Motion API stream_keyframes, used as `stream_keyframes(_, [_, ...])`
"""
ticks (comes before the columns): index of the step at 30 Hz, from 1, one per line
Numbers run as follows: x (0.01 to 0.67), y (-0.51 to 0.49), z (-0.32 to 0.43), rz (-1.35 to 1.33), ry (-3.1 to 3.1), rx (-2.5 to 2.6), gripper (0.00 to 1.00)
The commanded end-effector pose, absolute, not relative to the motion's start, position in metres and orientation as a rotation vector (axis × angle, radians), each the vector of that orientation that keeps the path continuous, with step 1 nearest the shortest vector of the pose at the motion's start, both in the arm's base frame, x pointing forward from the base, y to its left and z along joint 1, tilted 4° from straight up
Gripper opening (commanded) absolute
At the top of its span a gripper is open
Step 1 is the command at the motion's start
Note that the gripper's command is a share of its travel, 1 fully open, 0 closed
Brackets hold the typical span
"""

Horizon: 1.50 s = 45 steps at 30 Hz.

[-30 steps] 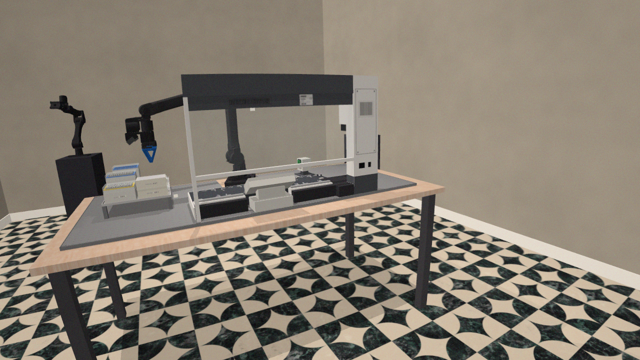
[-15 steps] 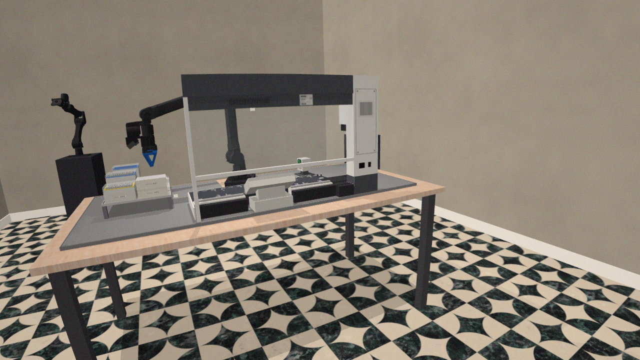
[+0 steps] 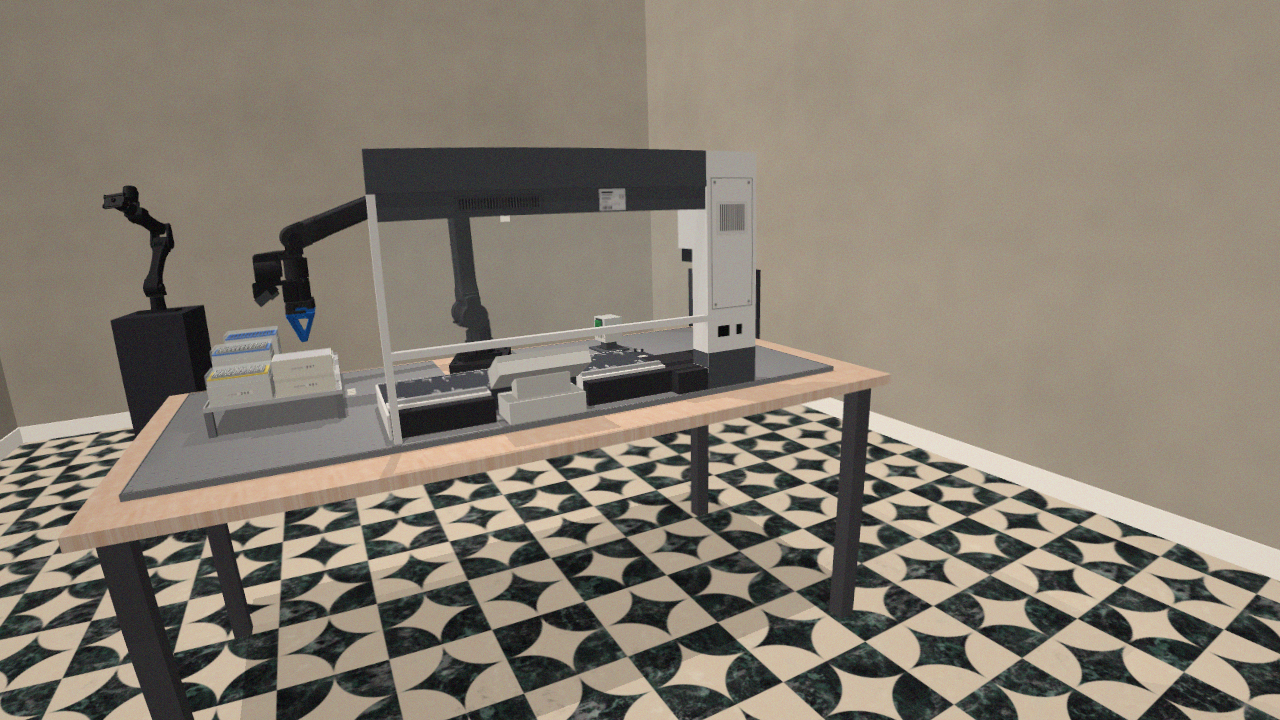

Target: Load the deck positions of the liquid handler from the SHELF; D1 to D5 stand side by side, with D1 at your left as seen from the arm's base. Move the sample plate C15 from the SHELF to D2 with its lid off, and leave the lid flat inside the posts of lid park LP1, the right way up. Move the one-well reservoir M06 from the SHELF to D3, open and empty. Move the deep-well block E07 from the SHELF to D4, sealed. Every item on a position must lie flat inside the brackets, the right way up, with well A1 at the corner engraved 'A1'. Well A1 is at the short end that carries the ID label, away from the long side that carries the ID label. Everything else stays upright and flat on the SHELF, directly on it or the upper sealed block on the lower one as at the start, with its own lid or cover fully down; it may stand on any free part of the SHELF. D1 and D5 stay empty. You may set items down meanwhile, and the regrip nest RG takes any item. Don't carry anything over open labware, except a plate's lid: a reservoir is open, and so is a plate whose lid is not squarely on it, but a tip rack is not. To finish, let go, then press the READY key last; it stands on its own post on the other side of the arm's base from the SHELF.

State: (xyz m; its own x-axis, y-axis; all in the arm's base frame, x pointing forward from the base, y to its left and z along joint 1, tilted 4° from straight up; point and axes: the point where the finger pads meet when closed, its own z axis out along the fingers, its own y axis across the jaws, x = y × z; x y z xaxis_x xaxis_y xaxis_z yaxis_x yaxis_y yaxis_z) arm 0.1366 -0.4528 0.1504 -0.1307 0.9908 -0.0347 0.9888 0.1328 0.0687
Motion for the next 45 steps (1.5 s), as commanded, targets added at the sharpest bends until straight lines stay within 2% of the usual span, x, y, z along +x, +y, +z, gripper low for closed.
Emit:
stream_keyframes(1, [0.147,-0.458,0.143,0.042,2.310,2.009,1.00])
stream_keyframes(9, [0.147,-0.458,0.133,0.042,2.310,2.009,1.00])
stream_keyframes(10, [0.152,-0.474,0.148,0.004,2.284,1.981,1.00])
stream_keyframes(13, [0.148,-0.458,0.126,0.042,2.310,2.010,1.00])
stream_keyframes(27, [0.154,-0.473,0.121,0.008,2.287,1.984,1.00])
stream_keyframes(45, [0.151,-0.458,0.079,0.042,2.311,2.009,1.00])
